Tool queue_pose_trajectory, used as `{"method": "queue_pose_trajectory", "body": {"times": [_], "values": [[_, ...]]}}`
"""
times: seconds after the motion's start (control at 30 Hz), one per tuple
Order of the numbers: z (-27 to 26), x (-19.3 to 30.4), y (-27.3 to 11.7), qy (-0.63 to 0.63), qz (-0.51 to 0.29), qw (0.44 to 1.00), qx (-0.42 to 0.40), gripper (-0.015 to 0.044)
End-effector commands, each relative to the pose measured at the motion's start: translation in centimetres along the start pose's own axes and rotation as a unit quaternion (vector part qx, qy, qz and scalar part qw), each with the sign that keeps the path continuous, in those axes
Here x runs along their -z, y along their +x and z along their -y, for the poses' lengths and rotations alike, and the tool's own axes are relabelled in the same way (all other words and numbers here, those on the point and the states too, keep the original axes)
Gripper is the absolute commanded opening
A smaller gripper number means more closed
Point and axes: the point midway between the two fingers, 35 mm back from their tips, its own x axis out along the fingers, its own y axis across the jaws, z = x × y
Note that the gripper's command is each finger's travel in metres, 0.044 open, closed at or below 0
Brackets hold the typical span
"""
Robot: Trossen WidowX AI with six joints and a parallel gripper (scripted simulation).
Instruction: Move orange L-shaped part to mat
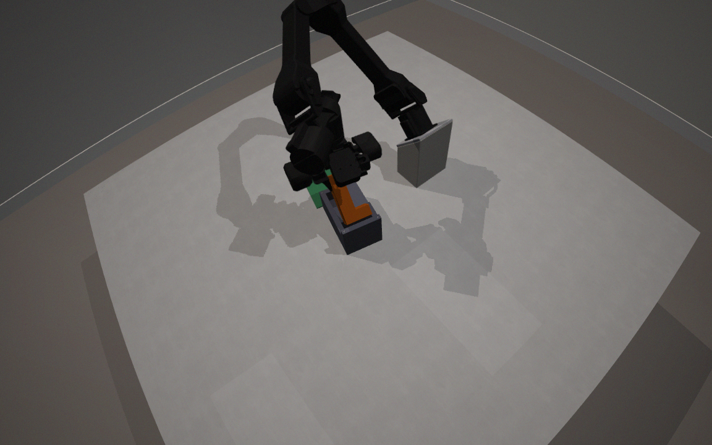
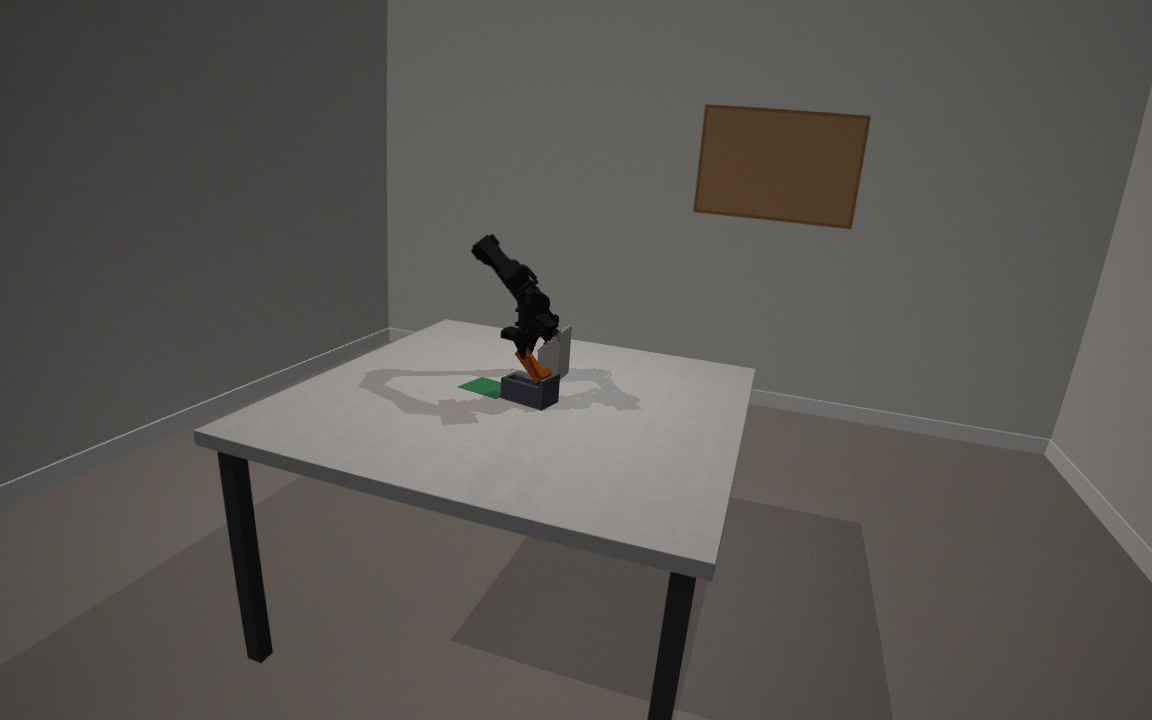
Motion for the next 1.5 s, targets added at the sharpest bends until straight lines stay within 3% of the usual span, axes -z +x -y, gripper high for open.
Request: {"method": "queue_pose_trajectory", "body": {"times": [0.0,0.6,1.47], "values": [[0.2,-0.1,-0.7,0.005,0.004,1.0,0.0,0.0],[0.1,0.6,-1.9,0.005,0.004,1.0,0.0,0.0],[-0.6,12.0,-1.5,0.004,0.001,1.0,-0.001,0.0]]}}
